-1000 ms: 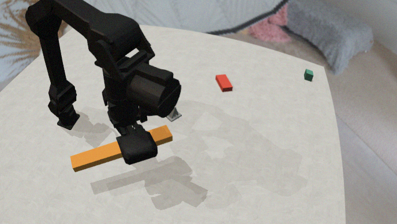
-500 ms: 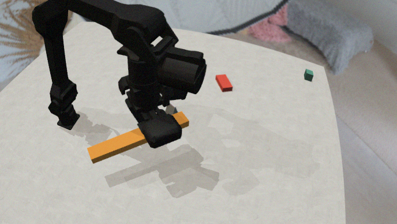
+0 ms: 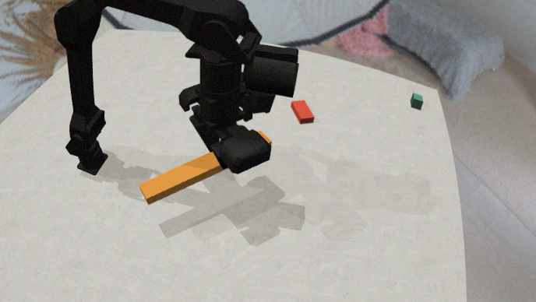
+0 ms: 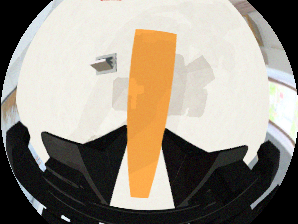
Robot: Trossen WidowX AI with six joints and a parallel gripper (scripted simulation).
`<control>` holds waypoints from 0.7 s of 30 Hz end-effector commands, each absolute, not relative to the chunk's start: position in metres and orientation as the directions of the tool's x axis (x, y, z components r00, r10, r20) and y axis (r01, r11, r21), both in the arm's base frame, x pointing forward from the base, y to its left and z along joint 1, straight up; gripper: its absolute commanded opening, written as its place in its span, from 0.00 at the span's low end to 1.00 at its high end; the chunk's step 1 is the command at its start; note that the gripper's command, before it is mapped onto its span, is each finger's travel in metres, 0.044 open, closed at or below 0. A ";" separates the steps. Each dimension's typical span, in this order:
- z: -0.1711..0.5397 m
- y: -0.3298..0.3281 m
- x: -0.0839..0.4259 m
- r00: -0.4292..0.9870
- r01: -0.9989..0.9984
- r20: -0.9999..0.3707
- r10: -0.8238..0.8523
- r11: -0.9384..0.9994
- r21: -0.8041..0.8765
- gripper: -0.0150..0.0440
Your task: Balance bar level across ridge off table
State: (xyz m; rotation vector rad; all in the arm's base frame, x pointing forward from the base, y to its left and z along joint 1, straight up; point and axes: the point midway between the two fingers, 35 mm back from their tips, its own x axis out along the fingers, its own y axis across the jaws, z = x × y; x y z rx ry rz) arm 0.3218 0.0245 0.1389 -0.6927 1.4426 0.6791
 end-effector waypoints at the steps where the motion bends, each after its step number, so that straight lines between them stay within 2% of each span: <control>1: 0.142 0.038 0.326 0.026 -0.778 -1.000 0.003 0.627 -0.018 0.25; 21: 0.141 0.113 0.328 0.026 -0.829 -1.000 0.009 0.560 -0.017 0.25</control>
